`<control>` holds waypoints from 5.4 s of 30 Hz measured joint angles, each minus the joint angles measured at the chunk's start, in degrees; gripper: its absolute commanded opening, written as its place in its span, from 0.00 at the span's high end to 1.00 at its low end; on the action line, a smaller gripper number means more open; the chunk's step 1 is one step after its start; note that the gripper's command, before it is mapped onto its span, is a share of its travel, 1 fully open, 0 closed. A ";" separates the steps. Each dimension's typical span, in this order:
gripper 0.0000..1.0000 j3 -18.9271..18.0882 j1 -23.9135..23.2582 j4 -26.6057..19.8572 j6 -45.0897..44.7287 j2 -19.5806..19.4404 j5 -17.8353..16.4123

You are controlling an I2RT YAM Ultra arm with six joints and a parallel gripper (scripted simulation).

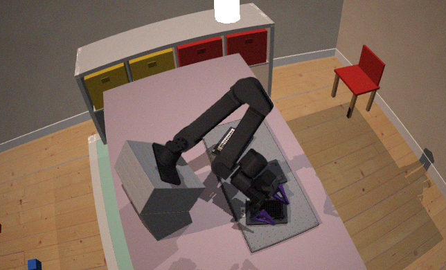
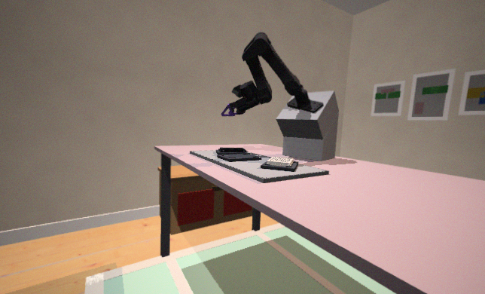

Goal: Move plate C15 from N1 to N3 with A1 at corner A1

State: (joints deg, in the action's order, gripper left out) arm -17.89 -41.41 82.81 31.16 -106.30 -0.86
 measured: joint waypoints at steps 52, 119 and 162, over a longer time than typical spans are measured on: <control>0.00 -11.10 11.87 -42.97 -8.68 12.46 -0.22; 0.00 -33.22 34.49 -128.34 -26.05 34.99 0.37; 0.00 -37.29 51.82 -145.17 -33.35 38.40 3.82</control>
State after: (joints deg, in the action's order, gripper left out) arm -55.18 10.41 -62.37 -2.20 -67.90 2.96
